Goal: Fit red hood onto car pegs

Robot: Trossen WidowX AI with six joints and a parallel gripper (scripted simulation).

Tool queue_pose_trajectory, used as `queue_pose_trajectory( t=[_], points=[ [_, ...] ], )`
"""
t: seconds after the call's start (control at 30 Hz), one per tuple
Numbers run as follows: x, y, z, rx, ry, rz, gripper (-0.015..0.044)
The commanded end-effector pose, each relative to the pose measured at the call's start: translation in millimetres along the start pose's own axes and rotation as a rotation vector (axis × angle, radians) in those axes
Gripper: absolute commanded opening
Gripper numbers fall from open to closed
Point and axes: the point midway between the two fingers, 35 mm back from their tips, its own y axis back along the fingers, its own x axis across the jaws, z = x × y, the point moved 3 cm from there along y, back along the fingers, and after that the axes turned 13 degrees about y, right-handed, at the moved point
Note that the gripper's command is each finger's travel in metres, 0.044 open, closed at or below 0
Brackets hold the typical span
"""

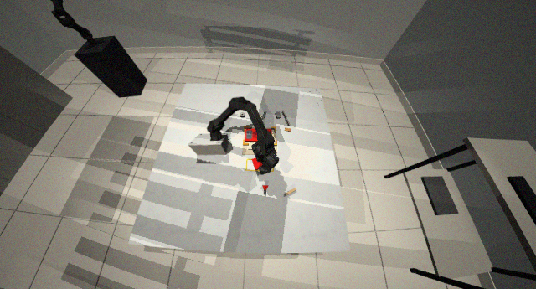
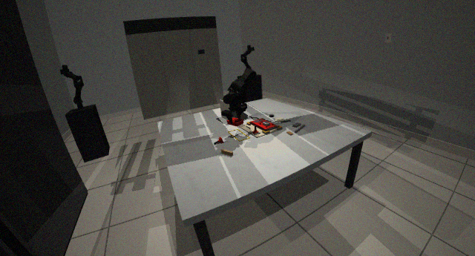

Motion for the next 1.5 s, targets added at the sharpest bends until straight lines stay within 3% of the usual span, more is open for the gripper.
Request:
queue_pose_trajectory(
  t=[0.0,1.47],
  points=[
    [0,0,1,0.0,-0.001,0.0,0.0],
    [131,9,125,0.003,-0.238,-0.021,0.0]
  ],
)
